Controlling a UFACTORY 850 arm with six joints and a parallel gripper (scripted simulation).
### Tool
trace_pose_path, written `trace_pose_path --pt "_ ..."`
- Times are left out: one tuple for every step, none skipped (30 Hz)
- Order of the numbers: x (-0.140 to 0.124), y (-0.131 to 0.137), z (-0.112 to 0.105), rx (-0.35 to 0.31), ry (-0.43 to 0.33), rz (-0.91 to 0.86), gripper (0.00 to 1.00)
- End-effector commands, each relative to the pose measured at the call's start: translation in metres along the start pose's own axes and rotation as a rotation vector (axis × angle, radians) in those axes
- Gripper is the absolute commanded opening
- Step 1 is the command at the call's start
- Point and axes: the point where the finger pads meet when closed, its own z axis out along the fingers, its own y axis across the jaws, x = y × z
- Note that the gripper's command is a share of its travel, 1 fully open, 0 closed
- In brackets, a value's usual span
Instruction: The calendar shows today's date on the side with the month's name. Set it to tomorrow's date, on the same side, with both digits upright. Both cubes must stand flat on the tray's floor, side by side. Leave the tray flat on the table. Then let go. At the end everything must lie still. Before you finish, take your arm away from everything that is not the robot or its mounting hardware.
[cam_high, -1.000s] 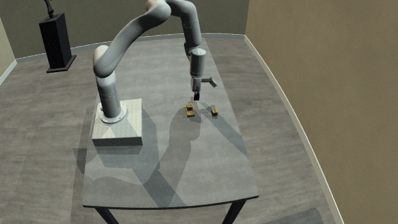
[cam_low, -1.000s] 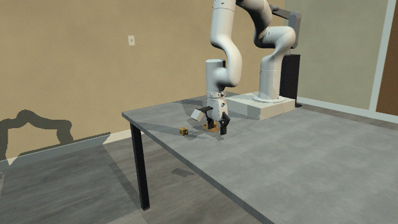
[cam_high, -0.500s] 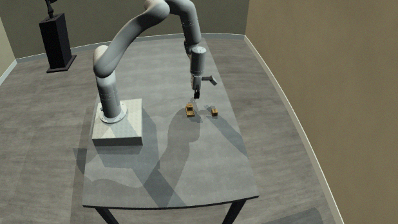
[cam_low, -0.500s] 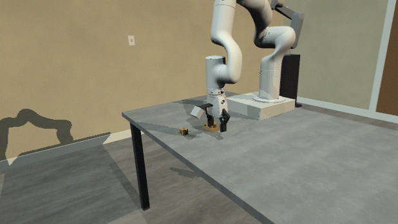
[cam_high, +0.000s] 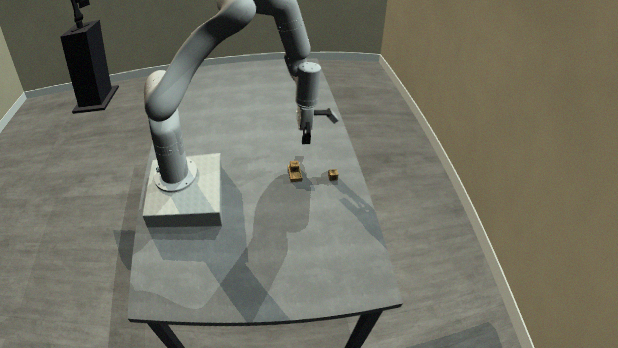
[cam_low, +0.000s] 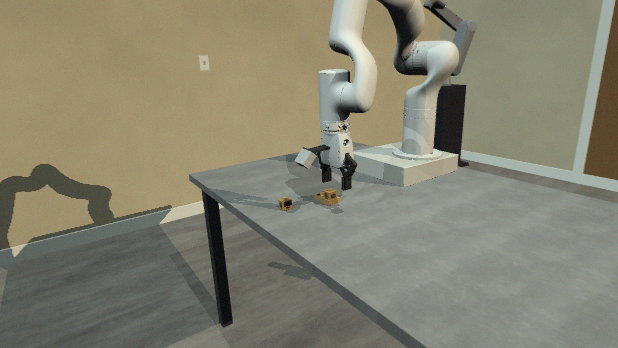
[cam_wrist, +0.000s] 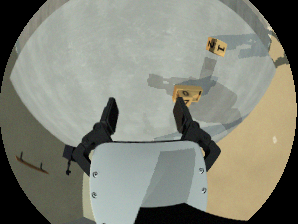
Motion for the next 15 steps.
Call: trace_pose_path --pt "0.0006 -0.0002 -0.0018 0.000 0.001 0.000 1.00" --pt "0.0006 -0.0002 -0.0018 0.000 0.001 0.000 1.00" --pt "0.0006 -0.0002 -0.0018 0.000 0.001 0.000 1.00" --pt "0.0006 -0.0002 -0.0018 0.000 0.001 0.000 1.00" --pt "0.0006 -0.0002 -0.0018 0.000 0.001 0.000 1.00" --pt "0.0006 -0.0002 -0.0018 0.000 0.001 0.000 1.00" --pt "0.0006 -0.0002 -0.0018 0.000 0.001 0.000 1.00" --pt "0.0006 -0.0002 -0.0018 0.000 0.001 0.000 1.00" --pt "0.0006 -0.0002 -0.0018 0.000 0.001 0.000 1.00" --pt "0.0006 -0.0002 -0.0018 0.000 0.001 0.000 1.00" --pt "0.0006 -0.0002 -0.0018 0.000 0.001 0.000 1.00" --pt "0.0006 -0.0002 -0.0018 0.000 0.001 0.000 1.00" --pt "0.0006 -0.0001 -0.0018 0.000 0.001 0.001 1.00" --pt "0.0007 -0.0001 -0.0018 0.000 0.001 0.003 1.00" --pt "0.0008 0.0001 -0.0018 0.000 0.001 0.007 1.00"
